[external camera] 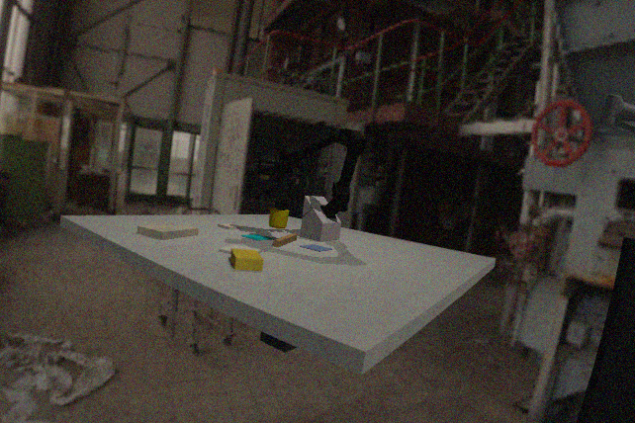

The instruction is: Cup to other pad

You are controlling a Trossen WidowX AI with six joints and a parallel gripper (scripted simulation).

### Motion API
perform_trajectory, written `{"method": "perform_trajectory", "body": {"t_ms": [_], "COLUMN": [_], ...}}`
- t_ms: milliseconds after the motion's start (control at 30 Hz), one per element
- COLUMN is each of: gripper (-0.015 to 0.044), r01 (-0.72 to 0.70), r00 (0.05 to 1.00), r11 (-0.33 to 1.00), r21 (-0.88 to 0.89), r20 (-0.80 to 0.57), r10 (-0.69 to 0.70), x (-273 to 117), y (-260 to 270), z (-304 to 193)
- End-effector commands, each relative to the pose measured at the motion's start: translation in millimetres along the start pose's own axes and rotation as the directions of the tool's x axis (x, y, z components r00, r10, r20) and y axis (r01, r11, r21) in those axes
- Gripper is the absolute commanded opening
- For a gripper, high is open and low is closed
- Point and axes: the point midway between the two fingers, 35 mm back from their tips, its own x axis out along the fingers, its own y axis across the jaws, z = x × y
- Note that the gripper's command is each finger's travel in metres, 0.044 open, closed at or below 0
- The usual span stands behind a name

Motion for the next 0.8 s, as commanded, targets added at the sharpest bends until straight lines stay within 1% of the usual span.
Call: {"method": "perform_trajectory", "body": {"t_ms": [0,767], "gripper": [0.0,0.0], "r01": [0.004,0.004], "r00": [1.0,1.0], "r11": [1.0,1.0], "r21": [-0.002,-0.003], "r20": [0.004,0.007], "r10": [-0.004,-0.004], "x": [-1.0,-3.2], "y": [-1.0,-5.9], "z": [10.6,54.6]}}
